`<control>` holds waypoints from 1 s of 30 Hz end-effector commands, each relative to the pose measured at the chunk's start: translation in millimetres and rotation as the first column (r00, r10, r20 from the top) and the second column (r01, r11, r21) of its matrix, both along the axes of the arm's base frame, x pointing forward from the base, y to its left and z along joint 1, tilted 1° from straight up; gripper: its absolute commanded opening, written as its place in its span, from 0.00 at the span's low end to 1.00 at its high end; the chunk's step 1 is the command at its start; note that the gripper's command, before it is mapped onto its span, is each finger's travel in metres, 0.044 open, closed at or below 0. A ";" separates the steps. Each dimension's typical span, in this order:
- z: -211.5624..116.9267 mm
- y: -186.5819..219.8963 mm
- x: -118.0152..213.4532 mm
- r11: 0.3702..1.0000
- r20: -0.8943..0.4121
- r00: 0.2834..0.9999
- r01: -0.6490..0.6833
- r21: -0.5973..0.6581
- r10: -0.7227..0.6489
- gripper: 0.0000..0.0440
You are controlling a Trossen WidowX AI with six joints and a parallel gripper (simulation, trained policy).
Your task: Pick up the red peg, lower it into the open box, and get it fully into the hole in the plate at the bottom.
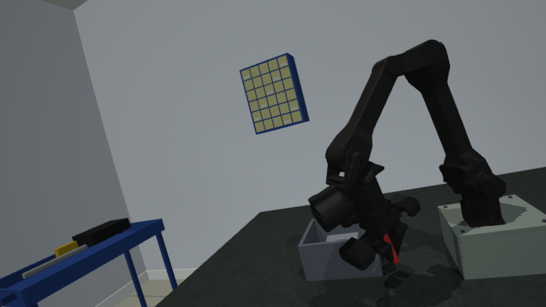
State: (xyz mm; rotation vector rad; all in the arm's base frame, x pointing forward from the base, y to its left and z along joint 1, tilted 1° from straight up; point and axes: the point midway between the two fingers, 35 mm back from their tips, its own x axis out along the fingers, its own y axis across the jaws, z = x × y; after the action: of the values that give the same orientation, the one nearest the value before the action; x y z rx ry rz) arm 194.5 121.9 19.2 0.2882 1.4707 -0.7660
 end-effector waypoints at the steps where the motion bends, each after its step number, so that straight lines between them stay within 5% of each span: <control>1: 17.5 -2.7 12.1 1.000 0.034 0.999 0.012 -0.003 -0.012 0.00; 15: 54.6 -34.2 57.7 0.988 0.136 0.979 0.153 -0.017 -0.149 0.00; 30: 57.1 -93.4 107.2 0.967 0.189 0.950 0.255 -0.003 -0.249 0.00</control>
State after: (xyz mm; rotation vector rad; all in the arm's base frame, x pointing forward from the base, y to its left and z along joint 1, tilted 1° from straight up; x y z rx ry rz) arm 291.7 40.6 77.4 0.5124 1.2680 -0.9327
